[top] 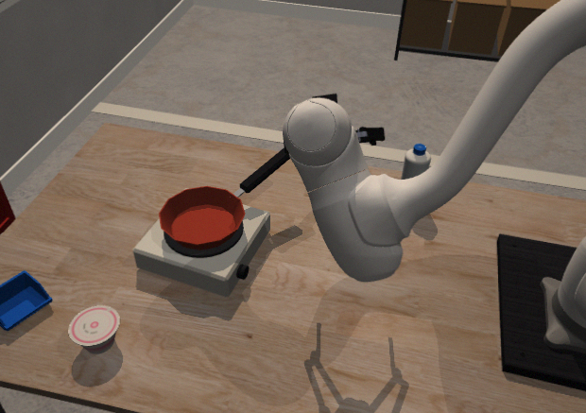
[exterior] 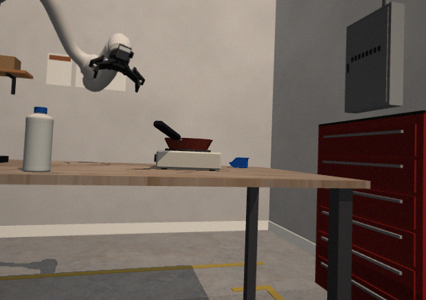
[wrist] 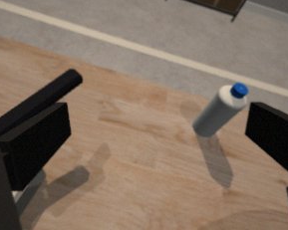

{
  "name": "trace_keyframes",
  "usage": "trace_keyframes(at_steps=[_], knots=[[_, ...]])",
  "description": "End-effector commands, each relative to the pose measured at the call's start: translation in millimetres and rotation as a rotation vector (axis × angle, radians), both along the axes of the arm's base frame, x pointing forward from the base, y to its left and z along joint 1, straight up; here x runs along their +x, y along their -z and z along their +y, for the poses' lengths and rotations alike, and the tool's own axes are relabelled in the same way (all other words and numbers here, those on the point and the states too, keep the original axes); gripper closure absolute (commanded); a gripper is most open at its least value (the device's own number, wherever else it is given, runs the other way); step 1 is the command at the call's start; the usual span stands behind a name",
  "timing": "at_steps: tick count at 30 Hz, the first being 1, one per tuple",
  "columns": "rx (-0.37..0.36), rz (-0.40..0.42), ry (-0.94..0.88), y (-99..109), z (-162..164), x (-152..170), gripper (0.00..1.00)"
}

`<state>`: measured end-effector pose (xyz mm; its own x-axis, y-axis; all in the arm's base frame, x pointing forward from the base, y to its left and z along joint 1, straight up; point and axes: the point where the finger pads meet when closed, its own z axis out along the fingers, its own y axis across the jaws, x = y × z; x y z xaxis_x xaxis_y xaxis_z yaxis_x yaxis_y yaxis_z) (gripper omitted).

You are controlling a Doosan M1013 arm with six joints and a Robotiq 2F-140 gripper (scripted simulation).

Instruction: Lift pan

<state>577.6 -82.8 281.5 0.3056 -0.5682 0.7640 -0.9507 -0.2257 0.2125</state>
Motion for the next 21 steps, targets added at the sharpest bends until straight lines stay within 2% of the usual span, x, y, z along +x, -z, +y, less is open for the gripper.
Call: trace_keyframes(at_steps=[1, 17, 18, 21], knots=[[0.000, -0.001, 0.000, -0.6, 0.0, 0.2, 0.00], [0.000, -0.001, 0.000, -0.6, 0.0, 0.2, 0.00], [-0.001, 0.000, -0.001, -0.7, -0.3, 0.3, 0.59], [-0.038, 0.026, -0.031, 1.8, -10.8, 1.9, 0.59]])
